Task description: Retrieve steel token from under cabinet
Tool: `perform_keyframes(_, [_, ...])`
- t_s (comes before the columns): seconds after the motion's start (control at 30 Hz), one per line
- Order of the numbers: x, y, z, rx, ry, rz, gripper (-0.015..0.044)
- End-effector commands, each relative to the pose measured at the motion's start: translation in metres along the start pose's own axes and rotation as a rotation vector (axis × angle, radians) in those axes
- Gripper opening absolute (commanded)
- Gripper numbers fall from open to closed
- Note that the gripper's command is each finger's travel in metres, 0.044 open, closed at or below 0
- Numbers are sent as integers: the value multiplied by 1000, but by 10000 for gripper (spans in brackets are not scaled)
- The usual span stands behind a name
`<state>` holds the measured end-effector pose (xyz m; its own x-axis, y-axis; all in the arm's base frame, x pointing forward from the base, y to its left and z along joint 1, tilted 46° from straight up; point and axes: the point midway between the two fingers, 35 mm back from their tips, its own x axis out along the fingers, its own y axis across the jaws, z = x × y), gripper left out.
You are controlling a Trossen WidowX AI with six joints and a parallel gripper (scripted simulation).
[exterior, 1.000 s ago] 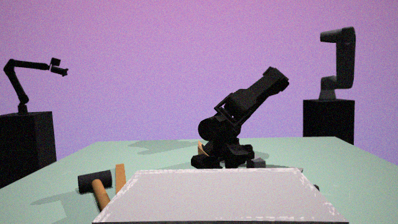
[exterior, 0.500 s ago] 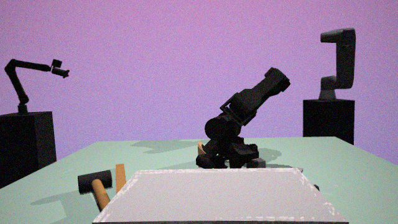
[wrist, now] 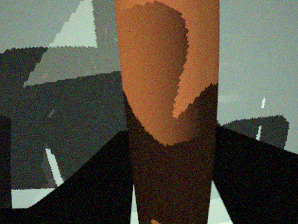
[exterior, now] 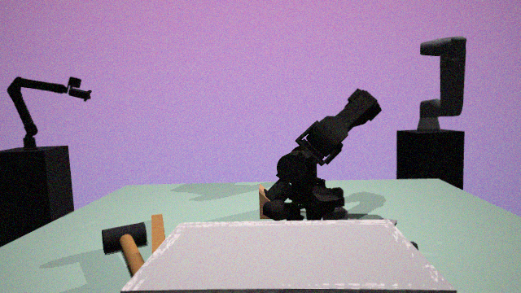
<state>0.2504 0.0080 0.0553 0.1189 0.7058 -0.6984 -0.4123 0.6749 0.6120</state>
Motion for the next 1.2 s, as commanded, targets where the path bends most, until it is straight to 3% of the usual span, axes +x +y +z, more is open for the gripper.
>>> perform_keyframes(0.0, [-2,5,2,-9,-4,-6,0])
perform_keyframes(1.17, [-1,39,7,-9,-4,-4,0])
